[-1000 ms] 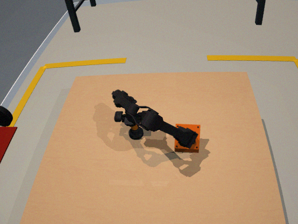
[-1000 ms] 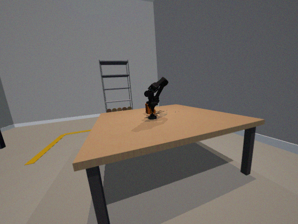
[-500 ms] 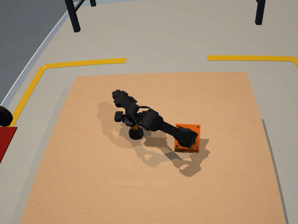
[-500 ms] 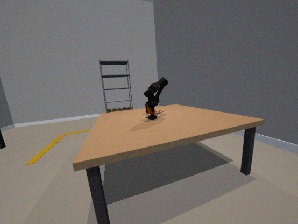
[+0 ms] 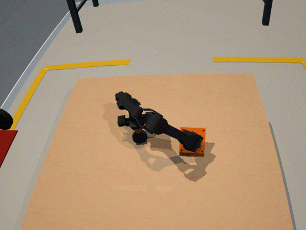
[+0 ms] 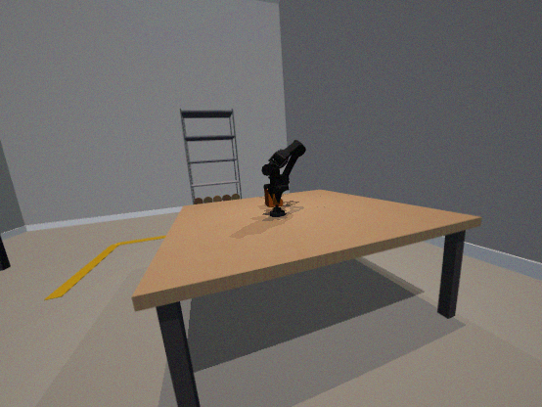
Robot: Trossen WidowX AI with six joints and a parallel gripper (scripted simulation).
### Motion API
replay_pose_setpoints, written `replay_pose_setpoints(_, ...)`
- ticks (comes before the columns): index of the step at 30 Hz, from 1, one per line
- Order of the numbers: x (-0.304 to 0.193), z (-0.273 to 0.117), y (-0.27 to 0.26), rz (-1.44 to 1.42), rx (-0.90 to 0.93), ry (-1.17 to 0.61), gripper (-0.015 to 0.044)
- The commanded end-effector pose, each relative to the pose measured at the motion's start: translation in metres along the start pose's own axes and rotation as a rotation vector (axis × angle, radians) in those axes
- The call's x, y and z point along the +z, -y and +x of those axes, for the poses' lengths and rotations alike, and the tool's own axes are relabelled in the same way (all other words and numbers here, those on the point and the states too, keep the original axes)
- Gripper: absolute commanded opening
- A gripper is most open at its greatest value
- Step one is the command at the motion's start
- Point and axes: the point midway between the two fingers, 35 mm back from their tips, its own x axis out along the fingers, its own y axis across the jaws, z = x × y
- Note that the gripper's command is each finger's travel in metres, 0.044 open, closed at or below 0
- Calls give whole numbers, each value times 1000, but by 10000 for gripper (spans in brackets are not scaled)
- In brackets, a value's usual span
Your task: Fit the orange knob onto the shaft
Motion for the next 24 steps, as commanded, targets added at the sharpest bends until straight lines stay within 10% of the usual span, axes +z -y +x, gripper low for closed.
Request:
replay_pose_setpoints(1, -1, 2, 1, -49, 0, -2, 0)
replay_pose_setpoints(24, 0, 4, 0, -49, 0, -1, 0)
